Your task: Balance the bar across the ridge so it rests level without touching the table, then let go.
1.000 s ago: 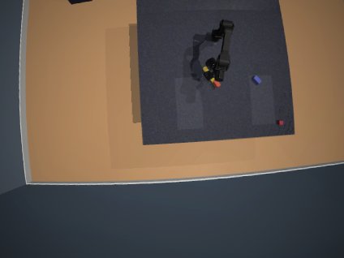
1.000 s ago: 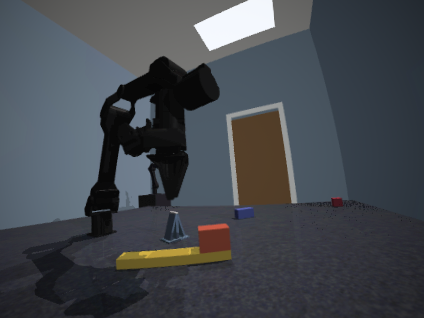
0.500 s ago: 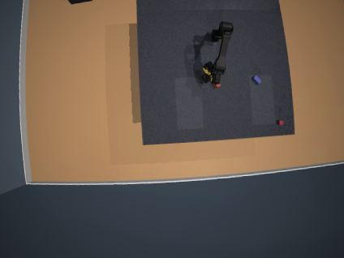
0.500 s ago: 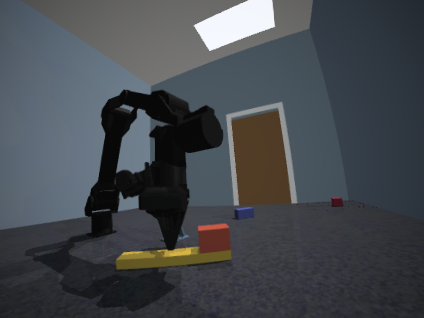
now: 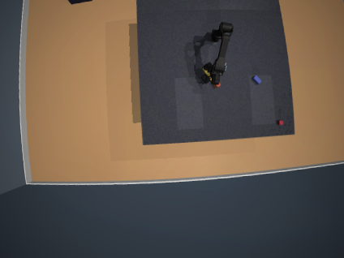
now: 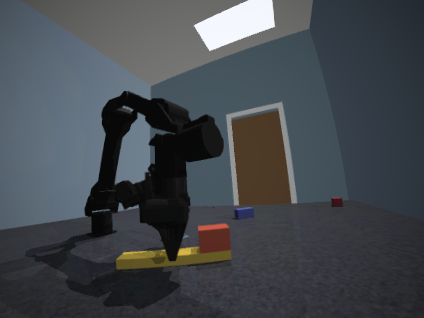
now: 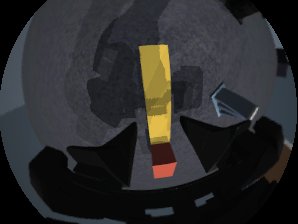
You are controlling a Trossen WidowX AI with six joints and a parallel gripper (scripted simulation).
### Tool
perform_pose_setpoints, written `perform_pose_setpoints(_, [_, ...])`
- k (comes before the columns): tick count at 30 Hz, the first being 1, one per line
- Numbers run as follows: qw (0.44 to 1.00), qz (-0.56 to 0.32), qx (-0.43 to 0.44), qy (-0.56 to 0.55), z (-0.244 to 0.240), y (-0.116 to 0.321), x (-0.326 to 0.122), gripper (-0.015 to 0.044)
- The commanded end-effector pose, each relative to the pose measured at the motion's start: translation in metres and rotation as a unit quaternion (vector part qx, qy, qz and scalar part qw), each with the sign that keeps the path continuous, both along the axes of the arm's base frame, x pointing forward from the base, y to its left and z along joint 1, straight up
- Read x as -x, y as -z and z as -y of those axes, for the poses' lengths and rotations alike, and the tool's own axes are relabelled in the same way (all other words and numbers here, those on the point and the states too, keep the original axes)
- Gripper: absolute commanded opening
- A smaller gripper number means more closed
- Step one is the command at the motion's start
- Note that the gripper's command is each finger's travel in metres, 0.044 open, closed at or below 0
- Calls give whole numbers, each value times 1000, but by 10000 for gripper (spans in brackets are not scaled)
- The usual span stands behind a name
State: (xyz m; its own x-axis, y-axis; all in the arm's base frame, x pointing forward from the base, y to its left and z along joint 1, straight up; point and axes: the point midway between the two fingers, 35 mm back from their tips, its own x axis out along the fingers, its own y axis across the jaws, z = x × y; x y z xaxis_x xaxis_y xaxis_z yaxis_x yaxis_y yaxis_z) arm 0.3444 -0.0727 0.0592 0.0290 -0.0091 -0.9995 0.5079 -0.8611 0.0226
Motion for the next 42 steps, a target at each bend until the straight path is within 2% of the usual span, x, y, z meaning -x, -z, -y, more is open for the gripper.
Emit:
perform_pose_setpoints(1, [1000, -1, -2, 2, 0, 8, 1, 315])
perform_pose_setpoints(17, [1000, -1, -2, 2, 0, 10, 1, 315])
perform_pose_setpoints(24, [1000, -2, 0, 0, 0, 10, 1, 131])
perform_pose_setpoints(30, [1000, -2, 0, 0, 0, 10, 1, 91])
perform_pose_setpoints(33, [1000, -2, 0, 0, 0, 6, 0, 13])
perform_pose_setpoints(42, [1000, -1, -1, 1, 1, -17, -3, 0])
